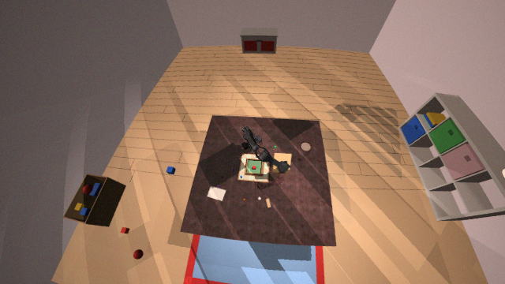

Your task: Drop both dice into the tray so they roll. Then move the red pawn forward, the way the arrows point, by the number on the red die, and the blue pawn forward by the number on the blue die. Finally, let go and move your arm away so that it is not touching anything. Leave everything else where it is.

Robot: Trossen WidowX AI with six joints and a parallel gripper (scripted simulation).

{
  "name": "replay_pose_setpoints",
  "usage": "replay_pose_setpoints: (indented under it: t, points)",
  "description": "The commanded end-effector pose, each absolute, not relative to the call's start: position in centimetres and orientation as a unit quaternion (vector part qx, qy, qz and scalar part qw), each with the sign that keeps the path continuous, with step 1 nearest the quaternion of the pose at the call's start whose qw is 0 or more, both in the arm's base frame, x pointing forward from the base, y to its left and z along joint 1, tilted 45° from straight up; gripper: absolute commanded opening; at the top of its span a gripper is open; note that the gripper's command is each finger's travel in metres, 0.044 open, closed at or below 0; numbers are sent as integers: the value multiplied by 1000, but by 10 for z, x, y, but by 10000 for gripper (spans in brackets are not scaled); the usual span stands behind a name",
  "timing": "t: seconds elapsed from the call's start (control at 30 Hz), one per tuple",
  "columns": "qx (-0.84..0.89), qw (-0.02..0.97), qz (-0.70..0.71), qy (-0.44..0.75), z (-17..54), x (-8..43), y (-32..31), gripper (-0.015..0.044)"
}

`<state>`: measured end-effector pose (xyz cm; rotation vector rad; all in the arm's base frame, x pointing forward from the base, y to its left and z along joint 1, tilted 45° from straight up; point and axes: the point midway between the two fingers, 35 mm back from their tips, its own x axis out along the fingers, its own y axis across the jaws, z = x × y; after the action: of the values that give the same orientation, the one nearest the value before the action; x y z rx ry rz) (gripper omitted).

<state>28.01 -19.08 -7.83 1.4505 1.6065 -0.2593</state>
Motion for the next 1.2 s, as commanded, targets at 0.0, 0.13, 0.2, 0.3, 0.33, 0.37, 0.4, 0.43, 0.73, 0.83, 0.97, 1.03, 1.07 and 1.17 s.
replay_pose_setpoints:
  t: [0.0, 0.13, 0.2, 0.3, 0.33, 0.37, 0.4, 0.43, 0.73, 0.83, 0.97, 1.03, 1.07, 1.17]
  points:
    - [609, 437, -131, 649, -70, 286, -175, 0]
    - [629, 408, -161, 642, -60, 291, -159, 0]
    - [639, 393, -176, 638, -55, 294, -150, 0]
    - [652, 370, -198, 631, -48, 296, -137, 0]
    - [657, 362, -205, 629, -45, 297, -133, 0]
    - [661, 354, -212, 627, -43, 298, -128, 0]
    - [665, 346, -219, 624, -40, 298, -124, 0]
    - [670, 338, -226, 622, -38, 299, -119, 0]
    - [702, 263, -284, 598, -19, 299, -79, 0]
    - [704, 257, -288, 596, -17, 299, -76, 0]
    - [690, 268, -307, 598, -20, 297, -74, 0]
    - [672, 283, -333, 597, -22, 296, -73, 0]
    - [664, 291, -345, 597, -24, 295, -72, 0]
    - [638, 315, -381, 590, -27, 293, -71, 0]
